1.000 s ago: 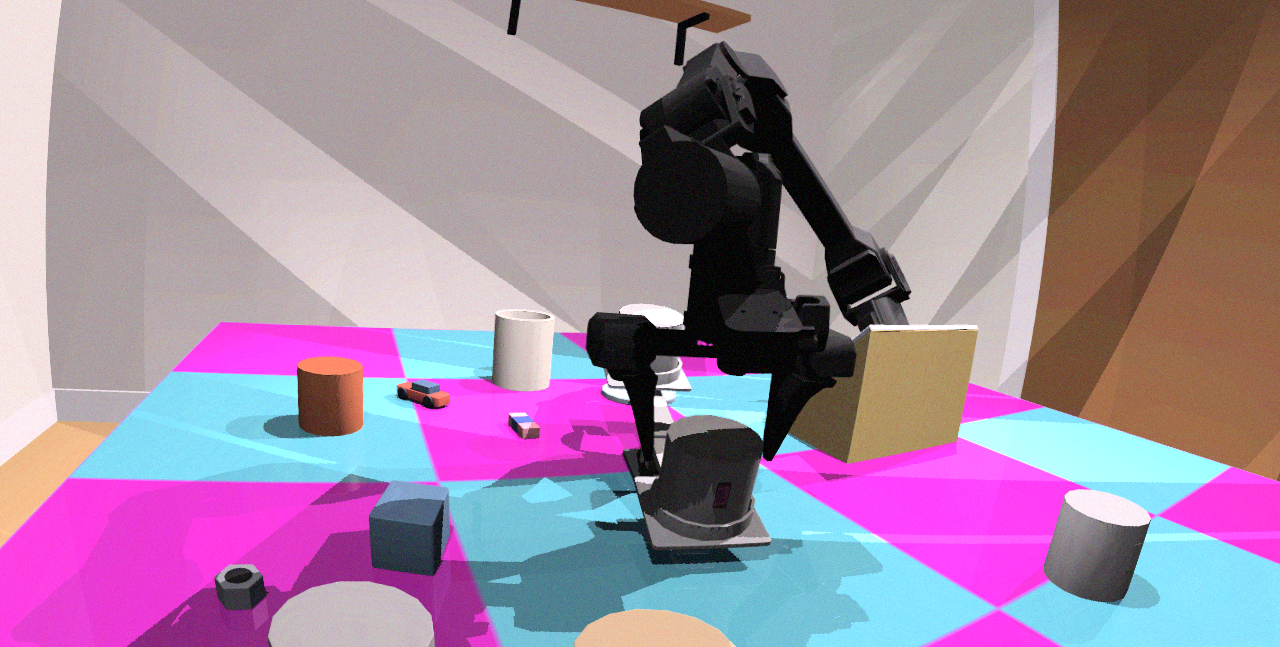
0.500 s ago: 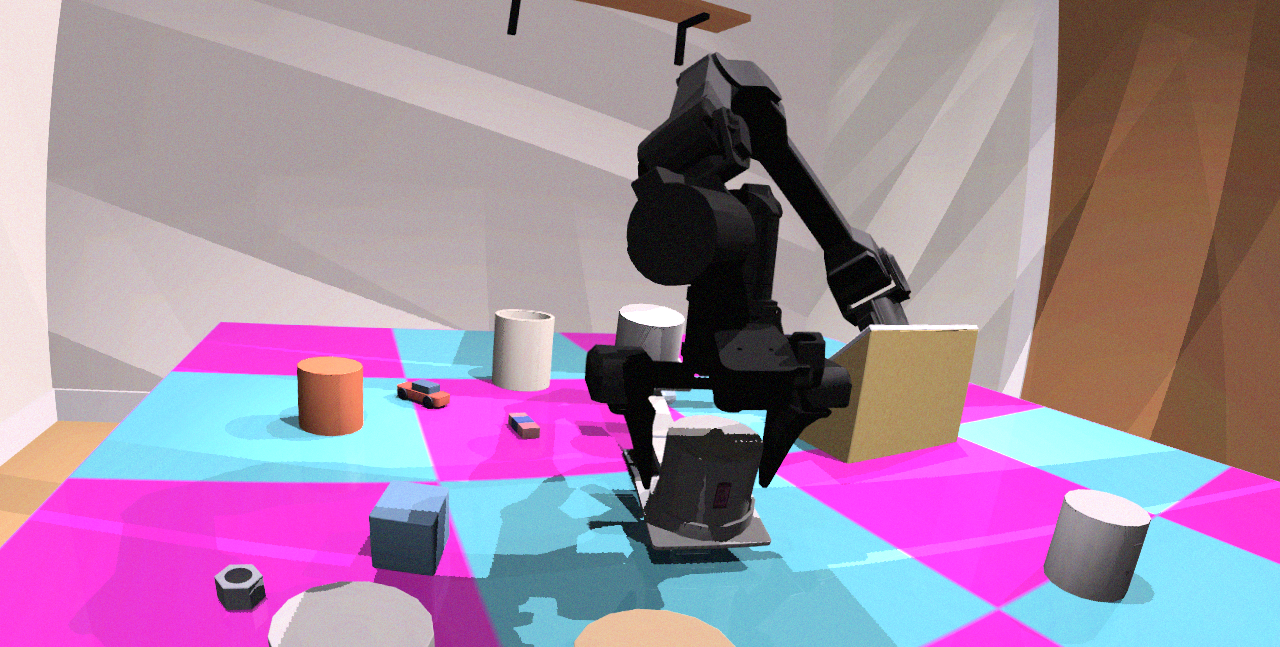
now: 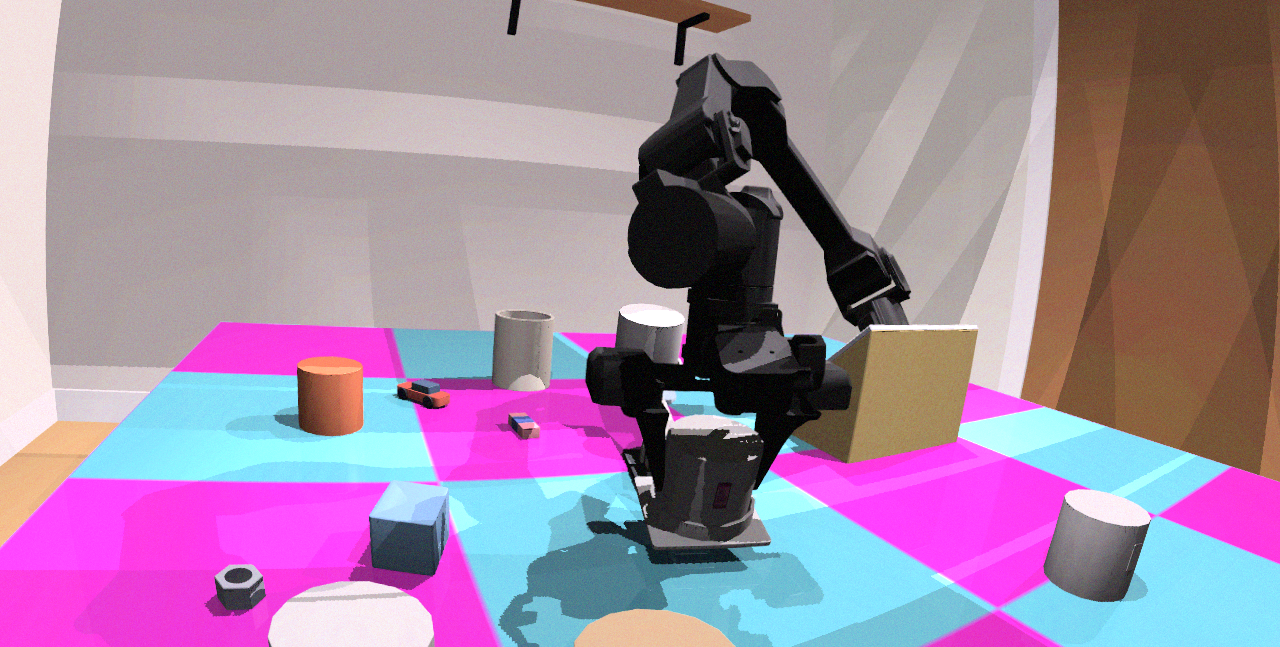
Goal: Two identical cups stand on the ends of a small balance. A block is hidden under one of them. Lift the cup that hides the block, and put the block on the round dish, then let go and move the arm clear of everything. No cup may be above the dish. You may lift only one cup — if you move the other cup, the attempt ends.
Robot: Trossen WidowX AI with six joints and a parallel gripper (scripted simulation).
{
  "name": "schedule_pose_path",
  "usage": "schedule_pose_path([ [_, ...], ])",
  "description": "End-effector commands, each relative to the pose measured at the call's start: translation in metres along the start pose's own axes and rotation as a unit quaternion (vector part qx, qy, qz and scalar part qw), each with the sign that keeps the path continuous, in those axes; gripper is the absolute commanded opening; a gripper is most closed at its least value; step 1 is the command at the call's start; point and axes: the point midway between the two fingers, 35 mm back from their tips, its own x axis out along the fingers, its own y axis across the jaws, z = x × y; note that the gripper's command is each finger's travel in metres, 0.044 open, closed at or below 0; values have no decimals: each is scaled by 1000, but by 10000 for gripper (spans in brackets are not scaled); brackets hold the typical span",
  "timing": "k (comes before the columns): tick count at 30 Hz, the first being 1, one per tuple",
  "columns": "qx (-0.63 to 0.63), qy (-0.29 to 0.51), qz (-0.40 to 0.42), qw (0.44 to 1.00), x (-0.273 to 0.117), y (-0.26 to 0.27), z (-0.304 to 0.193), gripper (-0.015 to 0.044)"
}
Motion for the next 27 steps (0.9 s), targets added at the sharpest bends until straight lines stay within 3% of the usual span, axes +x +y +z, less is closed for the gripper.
schedule_pose_path([
  [1, -3, 2, -2, 1000, -3, -1, 0, 111],
  [6, -3, 1, -1, 1000, -10, -2, 1, 0],
  [27, -4, 0, -1, 1000, -36, -4, 4, 0],
])
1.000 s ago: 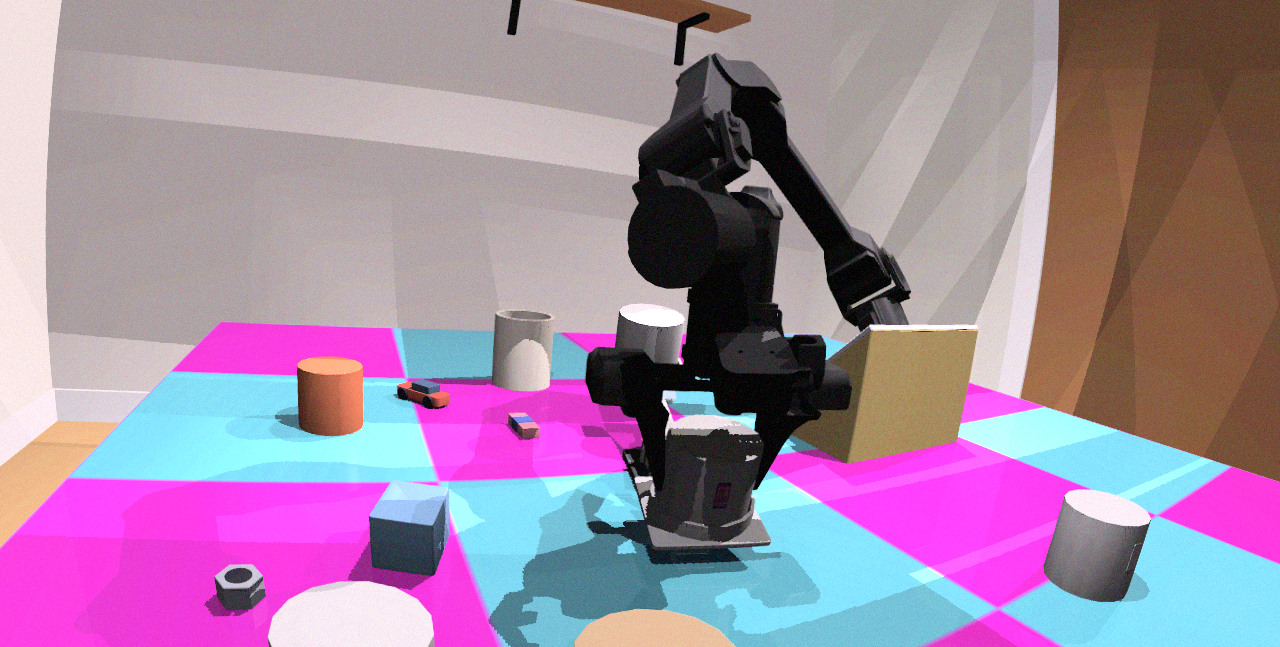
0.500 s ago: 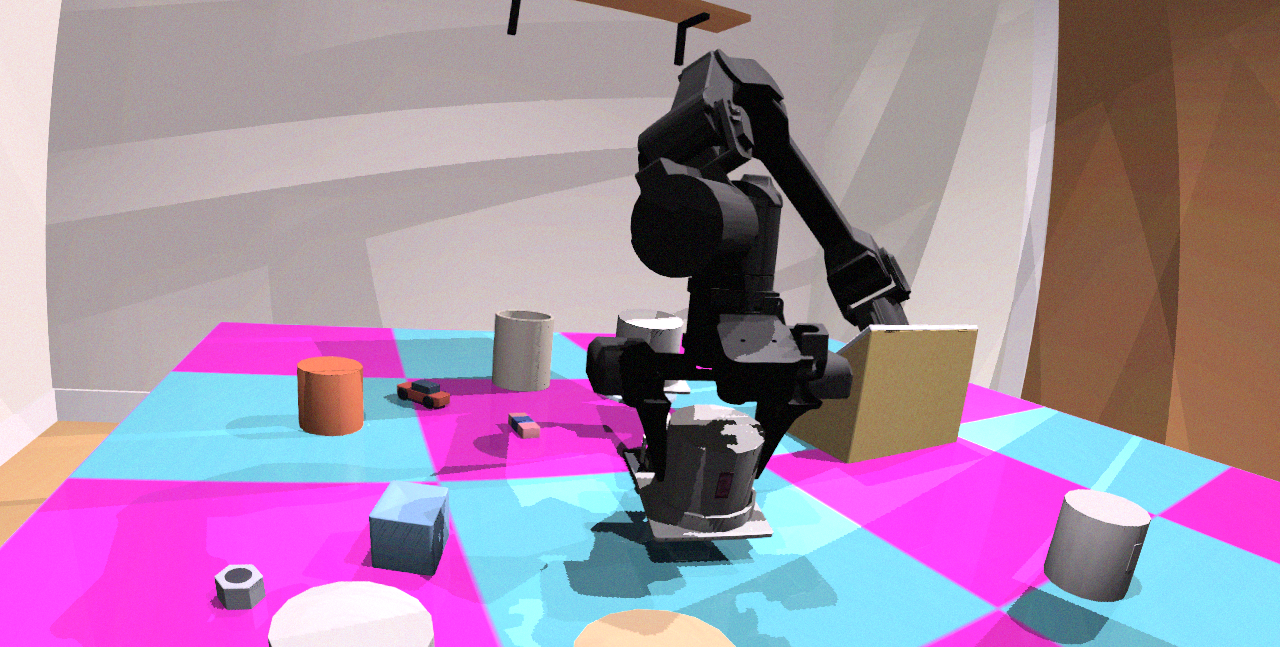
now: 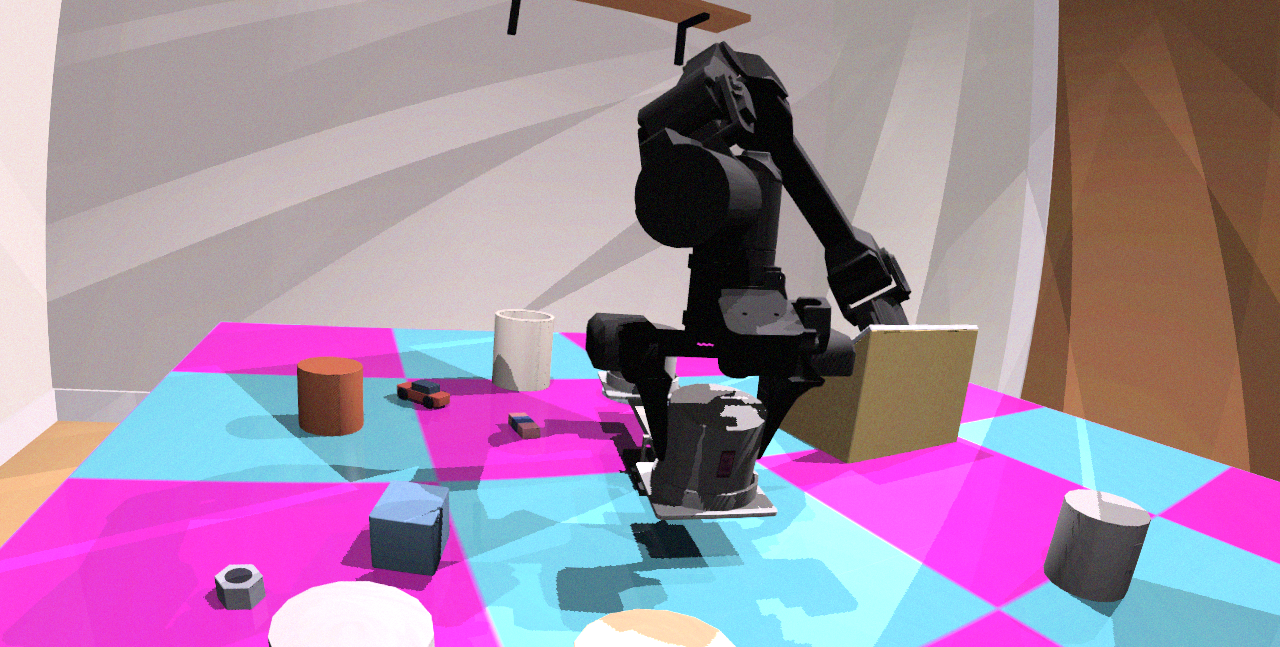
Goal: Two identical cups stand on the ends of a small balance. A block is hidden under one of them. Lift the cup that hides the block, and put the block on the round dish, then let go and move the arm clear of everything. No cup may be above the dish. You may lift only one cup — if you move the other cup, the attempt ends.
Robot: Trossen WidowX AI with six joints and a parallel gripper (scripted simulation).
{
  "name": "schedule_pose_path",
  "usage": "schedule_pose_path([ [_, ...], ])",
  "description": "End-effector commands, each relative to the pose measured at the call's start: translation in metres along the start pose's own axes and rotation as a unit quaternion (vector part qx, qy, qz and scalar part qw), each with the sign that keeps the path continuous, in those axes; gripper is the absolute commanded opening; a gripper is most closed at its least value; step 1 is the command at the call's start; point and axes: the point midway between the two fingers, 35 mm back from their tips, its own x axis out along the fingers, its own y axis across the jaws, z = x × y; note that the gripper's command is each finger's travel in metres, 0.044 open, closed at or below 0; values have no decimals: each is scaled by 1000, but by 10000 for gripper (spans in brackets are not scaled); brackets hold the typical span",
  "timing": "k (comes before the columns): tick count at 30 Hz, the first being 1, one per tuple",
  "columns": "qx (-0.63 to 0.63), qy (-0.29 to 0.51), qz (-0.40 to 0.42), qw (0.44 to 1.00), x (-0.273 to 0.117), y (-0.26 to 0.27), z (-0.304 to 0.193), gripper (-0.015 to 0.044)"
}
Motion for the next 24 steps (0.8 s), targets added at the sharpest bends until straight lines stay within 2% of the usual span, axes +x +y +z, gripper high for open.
schedule_pose_path([
  [1, 5, -8, -5, 1000, -12, -2, 3, 0],
  [24, 4, -9, -4, 1000, -41, -3, 4, 0],
])
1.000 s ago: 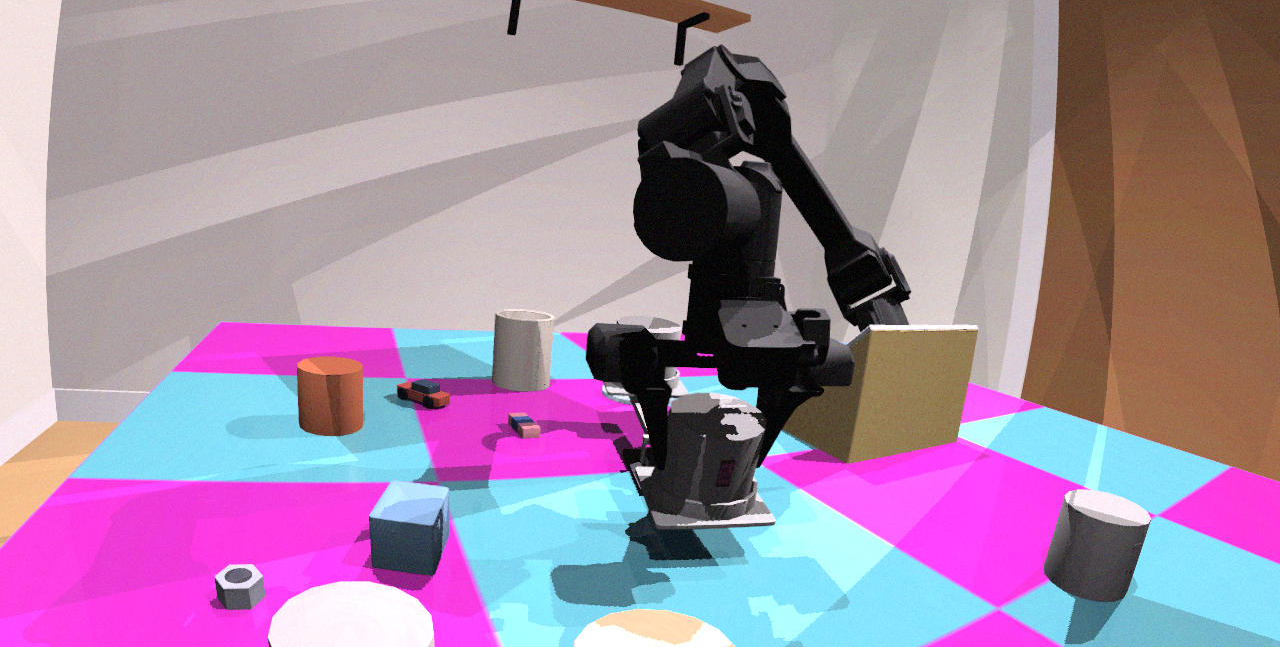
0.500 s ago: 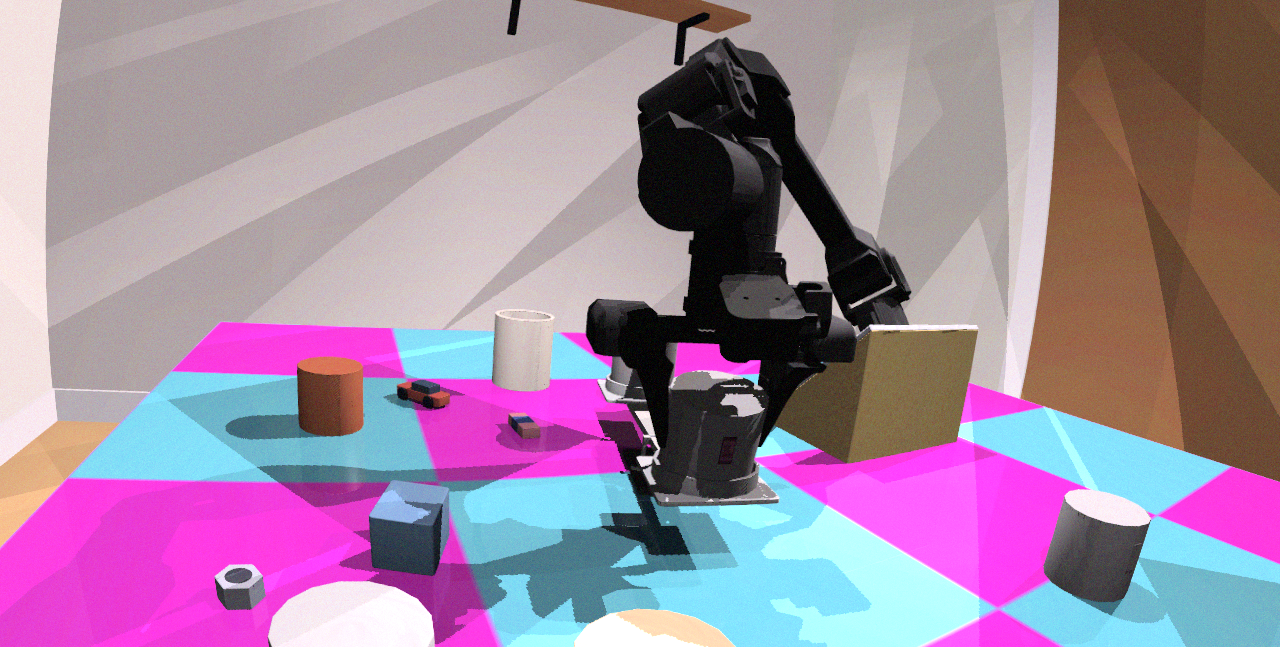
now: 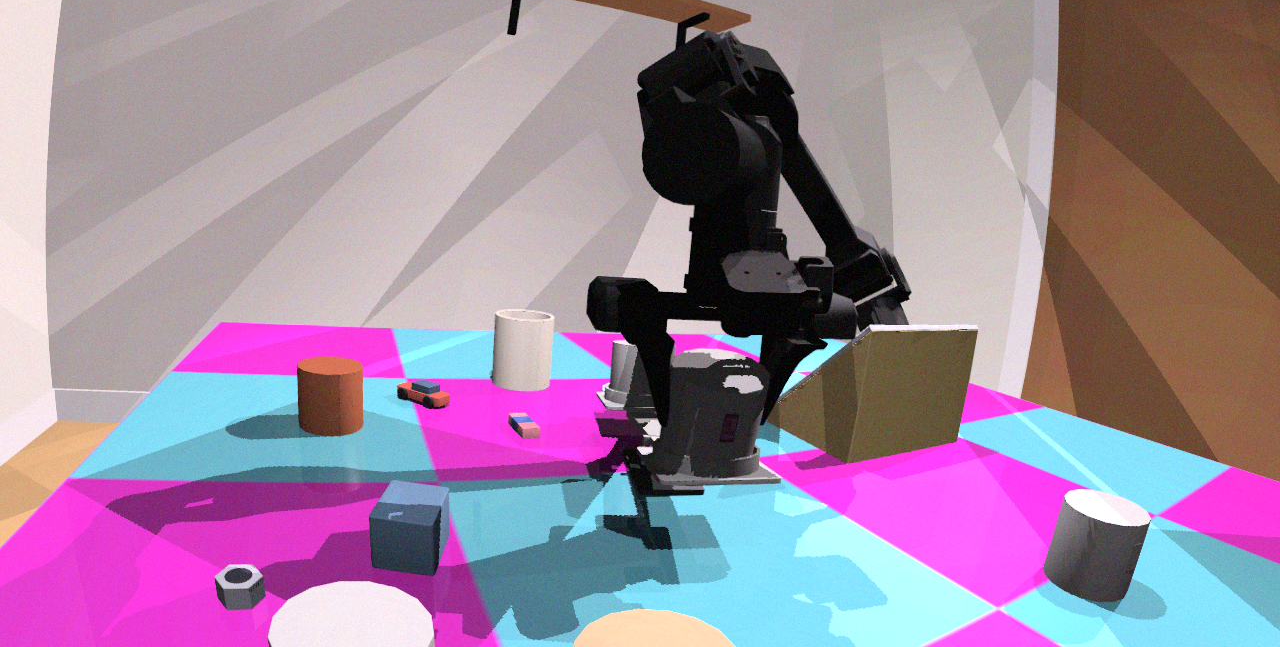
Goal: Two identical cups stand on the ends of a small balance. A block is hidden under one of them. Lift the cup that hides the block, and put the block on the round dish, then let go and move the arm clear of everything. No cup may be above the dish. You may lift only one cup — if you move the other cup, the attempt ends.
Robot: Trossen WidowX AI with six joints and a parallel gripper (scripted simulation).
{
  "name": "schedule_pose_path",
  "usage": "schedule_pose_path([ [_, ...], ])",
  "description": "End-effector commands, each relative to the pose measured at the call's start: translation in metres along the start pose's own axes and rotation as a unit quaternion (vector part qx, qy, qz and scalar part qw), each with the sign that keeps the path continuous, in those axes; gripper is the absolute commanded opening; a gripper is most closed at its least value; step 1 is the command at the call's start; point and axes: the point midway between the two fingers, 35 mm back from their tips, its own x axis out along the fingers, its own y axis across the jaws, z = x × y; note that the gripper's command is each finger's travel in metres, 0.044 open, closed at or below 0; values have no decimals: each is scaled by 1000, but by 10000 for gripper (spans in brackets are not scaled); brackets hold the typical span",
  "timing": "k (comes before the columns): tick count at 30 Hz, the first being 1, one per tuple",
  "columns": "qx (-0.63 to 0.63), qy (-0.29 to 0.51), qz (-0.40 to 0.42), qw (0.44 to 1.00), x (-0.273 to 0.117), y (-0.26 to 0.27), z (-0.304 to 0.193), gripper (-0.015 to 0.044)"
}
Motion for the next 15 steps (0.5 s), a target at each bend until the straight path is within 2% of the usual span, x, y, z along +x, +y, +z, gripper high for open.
schedule_pose_path([
  [1, 6, -18, -9, 1000, -16, -2, 7, 0],
  [15, 6, -18, -9, 1000, -34, -1, 6, 0],
])
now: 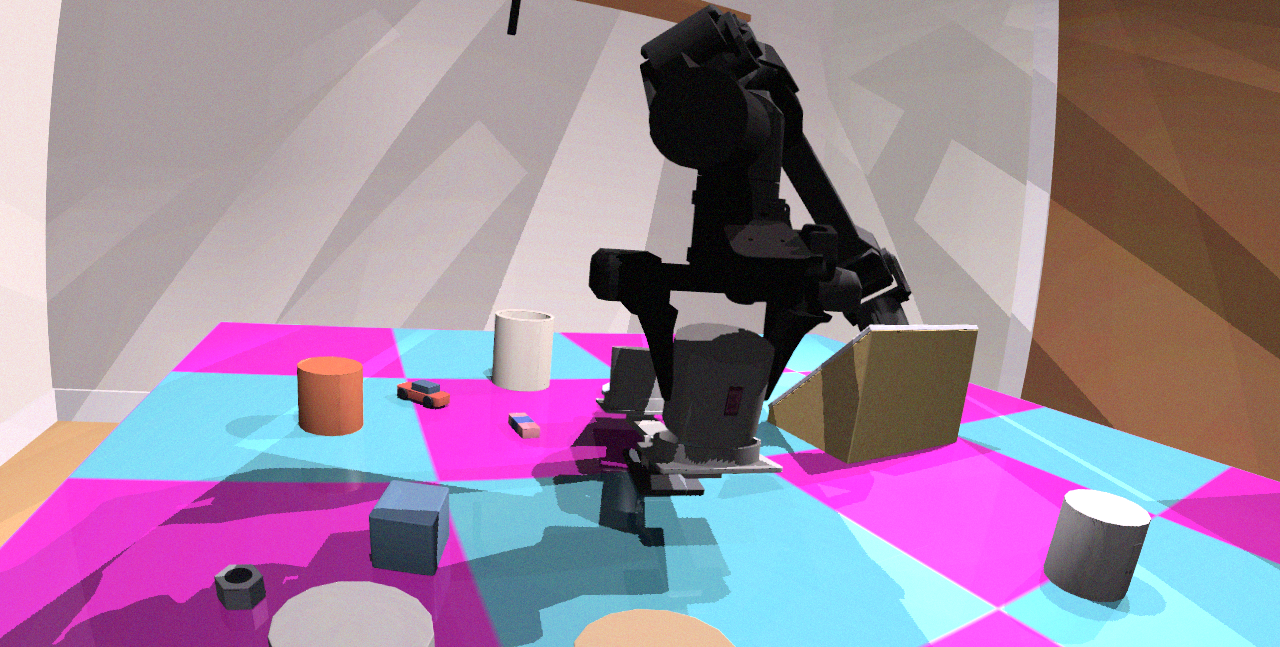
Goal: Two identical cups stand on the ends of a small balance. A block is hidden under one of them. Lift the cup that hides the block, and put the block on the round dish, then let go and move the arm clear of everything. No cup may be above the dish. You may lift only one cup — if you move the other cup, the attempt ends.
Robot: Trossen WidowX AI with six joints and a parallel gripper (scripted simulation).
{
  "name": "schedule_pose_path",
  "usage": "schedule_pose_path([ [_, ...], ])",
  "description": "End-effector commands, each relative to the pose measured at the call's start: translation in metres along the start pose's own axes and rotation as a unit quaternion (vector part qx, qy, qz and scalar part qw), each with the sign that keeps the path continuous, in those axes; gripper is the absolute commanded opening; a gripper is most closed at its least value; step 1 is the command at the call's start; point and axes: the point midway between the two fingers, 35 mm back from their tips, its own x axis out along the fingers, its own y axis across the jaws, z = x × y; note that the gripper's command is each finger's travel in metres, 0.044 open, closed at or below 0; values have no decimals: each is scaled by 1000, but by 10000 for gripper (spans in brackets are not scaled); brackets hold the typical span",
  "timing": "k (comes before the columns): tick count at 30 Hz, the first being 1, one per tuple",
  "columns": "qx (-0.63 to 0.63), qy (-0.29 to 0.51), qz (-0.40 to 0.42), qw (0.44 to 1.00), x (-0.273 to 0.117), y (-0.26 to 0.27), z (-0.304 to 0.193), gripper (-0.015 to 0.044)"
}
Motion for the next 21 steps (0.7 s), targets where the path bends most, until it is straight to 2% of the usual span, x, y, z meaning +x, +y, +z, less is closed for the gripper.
schedule_pose_path([
  [1, 6, -15, -9, 1000, -16, -1, 6, 0],
  [21, 6, -15, -9, 1000, -42, 1, 3, 0],
])
